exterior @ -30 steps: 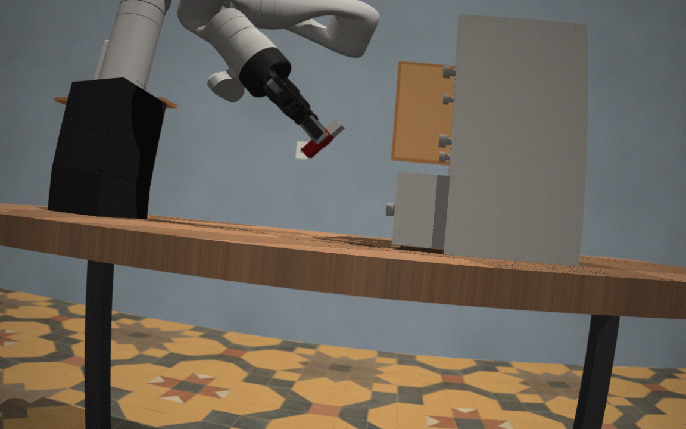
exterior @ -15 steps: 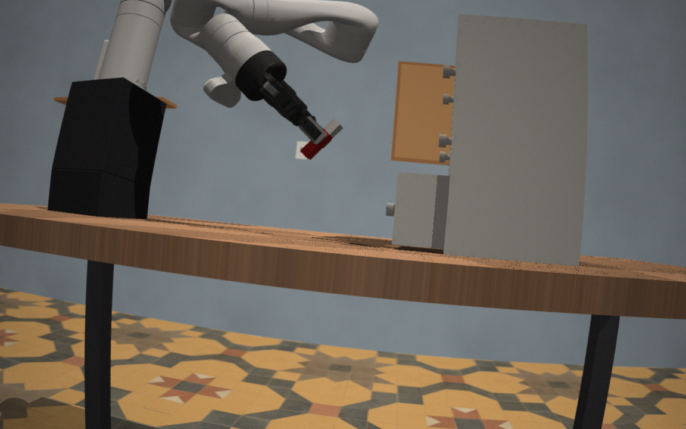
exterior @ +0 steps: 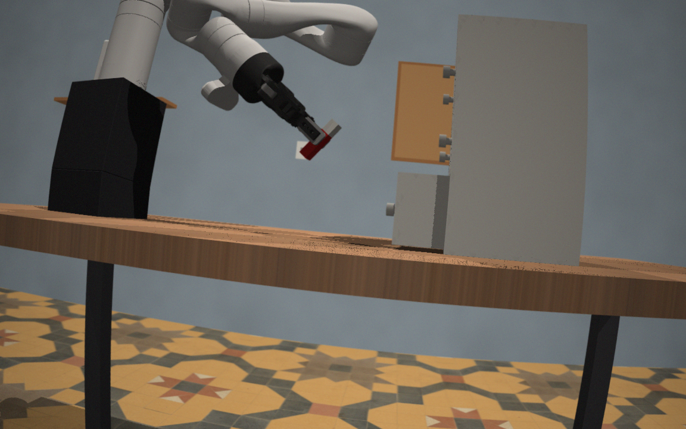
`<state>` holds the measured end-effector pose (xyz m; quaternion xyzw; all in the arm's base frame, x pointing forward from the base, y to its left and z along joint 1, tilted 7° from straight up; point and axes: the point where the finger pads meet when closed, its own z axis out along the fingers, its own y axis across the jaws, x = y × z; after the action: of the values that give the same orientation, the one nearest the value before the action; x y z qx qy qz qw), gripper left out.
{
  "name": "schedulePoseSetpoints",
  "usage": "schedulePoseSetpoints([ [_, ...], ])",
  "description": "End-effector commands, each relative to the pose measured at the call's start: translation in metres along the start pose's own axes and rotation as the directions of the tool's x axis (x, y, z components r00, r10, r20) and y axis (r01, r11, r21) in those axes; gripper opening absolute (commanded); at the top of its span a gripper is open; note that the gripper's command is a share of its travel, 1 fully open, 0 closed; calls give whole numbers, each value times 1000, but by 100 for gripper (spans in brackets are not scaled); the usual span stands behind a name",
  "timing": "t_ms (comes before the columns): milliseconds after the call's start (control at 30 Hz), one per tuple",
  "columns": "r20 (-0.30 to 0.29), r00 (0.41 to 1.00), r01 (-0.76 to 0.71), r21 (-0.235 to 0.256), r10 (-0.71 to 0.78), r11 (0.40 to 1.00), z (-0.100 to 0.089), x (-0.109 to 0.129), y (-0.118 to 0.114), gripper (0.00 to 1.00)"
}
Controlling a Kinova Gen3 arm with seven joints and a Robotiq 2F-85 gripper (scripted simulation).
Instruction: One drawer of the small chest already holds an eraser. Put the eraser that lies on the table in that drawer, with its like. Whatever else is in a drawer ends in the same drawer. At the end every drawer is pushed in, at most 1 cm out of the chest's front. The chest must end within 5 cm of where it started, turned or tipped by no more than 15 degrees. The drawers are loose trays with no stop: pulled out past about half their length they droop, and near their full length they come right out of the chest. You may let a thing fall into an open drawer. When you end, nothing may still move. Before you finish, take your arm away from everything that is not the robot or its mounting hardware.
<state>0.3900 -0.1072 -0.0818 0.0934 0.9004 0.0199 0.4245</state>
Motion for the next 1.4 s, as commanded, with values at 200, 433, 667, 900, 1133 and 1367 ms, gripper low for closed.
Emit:
schedulePoseSetpoints([
  [200, 5, 1000, -1, 2, 1, 1000, 0, 1, -1, 19],
  [433, 8, 1000, -1, 2, 1, 1000, 0, 1, -1, 19],
  [667, 8, 1000, -1, 2, 1, 1000, 0, 1, -1, 19],
  [900, 8, 1000, -1, 2, 1, 1000, 0, 1, -1, 19],
  [1133, 8, 1000, -1, 2, 1, 1000, 3, -2, -1, 19],
  [1367, 8, 1000, -1, 2, 1, 1000, 9, -7, -1, 19],
])
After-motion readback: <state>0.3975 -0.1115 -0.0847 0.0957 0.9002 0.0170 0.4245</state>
